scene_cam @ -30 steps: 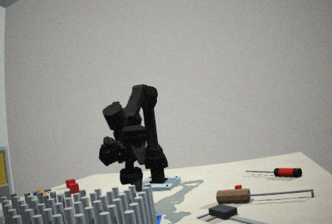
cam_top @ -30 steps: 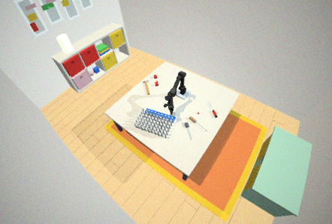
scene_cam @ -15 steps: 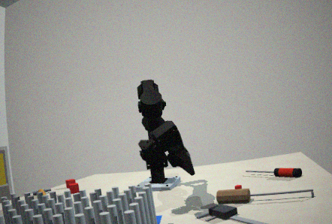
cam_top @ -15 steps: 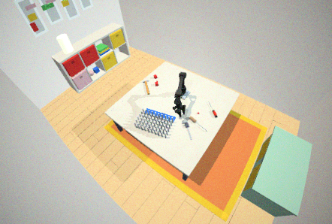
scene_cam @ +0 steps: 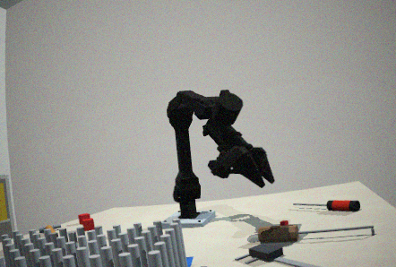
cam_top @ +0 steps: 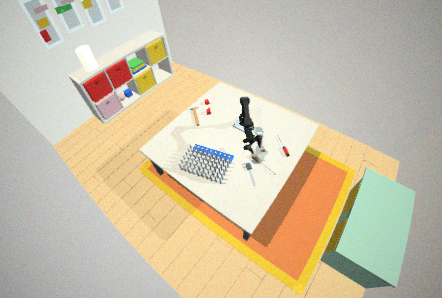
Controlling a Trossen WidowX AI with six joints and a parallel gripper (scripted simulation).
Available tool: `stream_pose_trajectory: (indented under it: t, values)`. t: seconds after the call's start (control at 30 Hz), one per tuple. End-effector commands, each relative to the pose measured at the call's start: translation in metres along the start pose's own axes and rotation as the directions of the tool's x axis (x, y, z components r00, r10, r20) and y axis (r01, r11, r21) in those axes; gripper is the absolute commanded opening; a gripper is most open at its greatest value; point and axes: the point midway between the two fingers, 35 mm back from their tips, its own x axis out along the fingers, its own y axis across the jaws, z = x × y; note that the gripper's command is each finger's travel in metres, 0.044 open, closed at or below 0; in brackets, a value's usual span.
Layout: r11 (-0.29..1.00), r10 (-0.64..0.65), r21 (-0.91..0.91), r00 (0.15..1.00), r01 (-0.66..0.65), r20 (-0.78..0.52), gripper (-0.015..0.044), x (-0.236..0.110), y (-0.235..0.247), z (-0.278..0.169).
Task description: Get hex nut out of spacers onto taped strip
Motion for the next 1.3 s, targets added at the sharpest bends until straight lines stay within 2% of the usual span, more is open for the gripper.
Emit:
stream_pose_trajectory:
  t: [0.0,0.2,0.43,0.93,1.13,1.27]
  values:
    - [0.997,-0.018,0.071,1.0,0.017,0.025,0.044,0.002,-0.008,-0.005]
    - [0.998,-0.017,0.068,1.0,0.015,0.025,0.044,0.006,-0.008,-0.003]
    - [0.997,-0.018,0.07,1.0,0.016,0.025,0.044,0.055,-0.01,0.022]
    - [0.997,-0.018,0.07,1.0,0.017,0.025,0.044,0.056,-0.009,0.023]
    - [0.997,-0.018,0.07,1.0,0.017,0.025,0.0282,0.056,-0.009,0.023]
    - [0.997,-0.018,0.07,1.0,0.017,0.025,0.028,0.056,-0.009,0.023]
